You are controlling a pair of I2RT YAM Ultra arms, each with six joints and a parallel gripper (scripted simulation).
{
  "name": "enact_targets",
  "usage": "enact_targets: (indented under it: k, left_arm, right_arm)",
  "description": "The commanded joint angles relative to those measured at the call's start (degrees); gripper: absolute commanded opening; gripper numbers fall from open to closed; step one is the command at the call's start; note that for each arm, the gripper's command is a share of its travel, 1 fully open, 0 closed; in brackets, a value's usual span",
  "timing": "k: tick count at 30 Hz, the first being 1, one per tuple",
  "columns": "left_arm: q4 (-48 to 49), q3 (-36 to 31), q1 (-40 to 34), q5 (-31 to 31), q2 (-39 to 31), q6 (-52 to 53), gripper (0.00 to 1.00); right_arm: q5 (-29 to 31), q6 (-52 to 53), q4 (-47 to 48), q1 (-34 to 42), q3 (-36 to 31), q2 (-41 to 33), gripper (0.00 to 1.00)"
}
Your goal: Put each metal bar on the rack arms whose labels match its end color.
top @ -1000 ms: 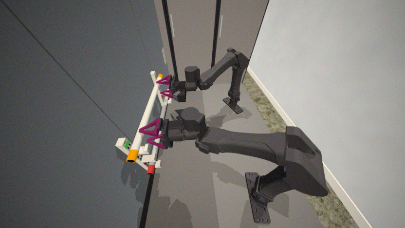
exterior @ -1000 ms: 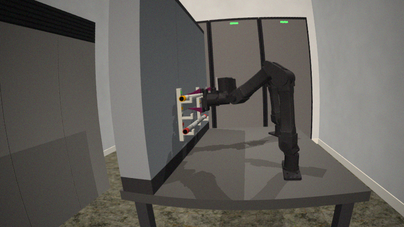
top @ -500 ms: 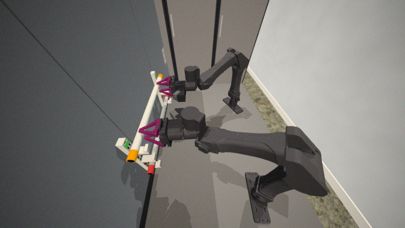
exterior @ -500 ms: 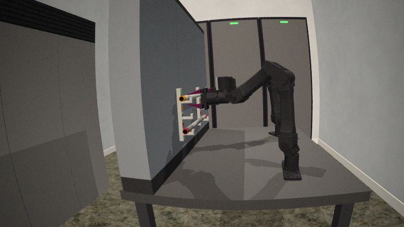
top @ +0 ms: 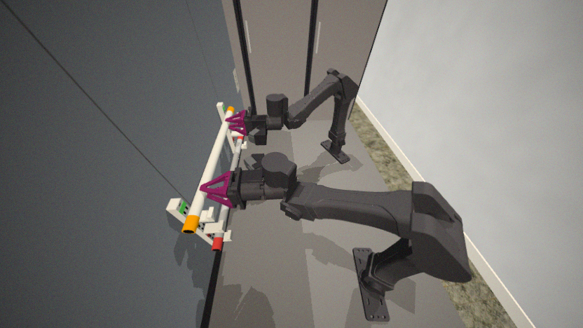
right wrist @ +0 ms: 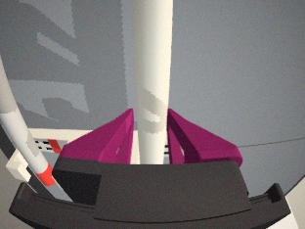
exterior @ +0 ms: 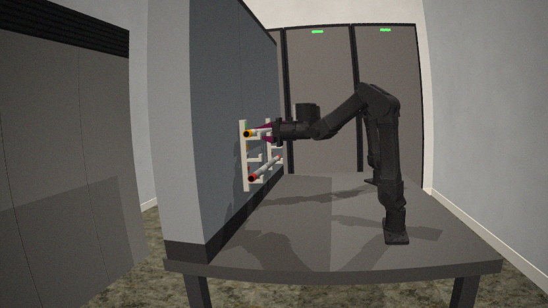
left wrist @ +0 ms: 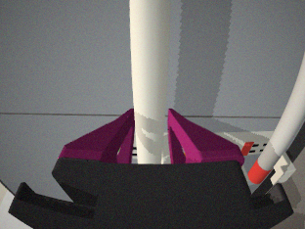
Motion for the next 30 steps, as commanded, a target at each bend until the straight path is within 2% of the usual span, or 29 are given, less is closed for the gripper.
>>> enact_targets:
  k: [1, 5, 20, 30]
  left_arm:
    - [-1.9, 1.1, 0.5, 0.4, 0.1, -0.3, 0.27]
    - [-1.9, 1.1, 0.5, 0.4, 0.1, -0.3, 0.24]
    - [-1.9, 1.1, 0.5, 0.4, 0.1, -0.3, 0.0]
    - [-1.9, 0.9, 0.4, 0.3, -0.1, -0.3, 0.0]
  right_arm:
    - [-0.3, 0.0, -1.6, -0.6, 1.2, 0.3, 0.27]
    - [-0.3, 0.0, -1.6, -0.6, 1.2, 0.3, 0.24]
    - [-0.3, 0.0, -1.6, -0.6, 1.3, 0.3, 0.0]
    - [-0.2, 0.0, -1.6, -0.6, 1.0, 0.1, 0.0]
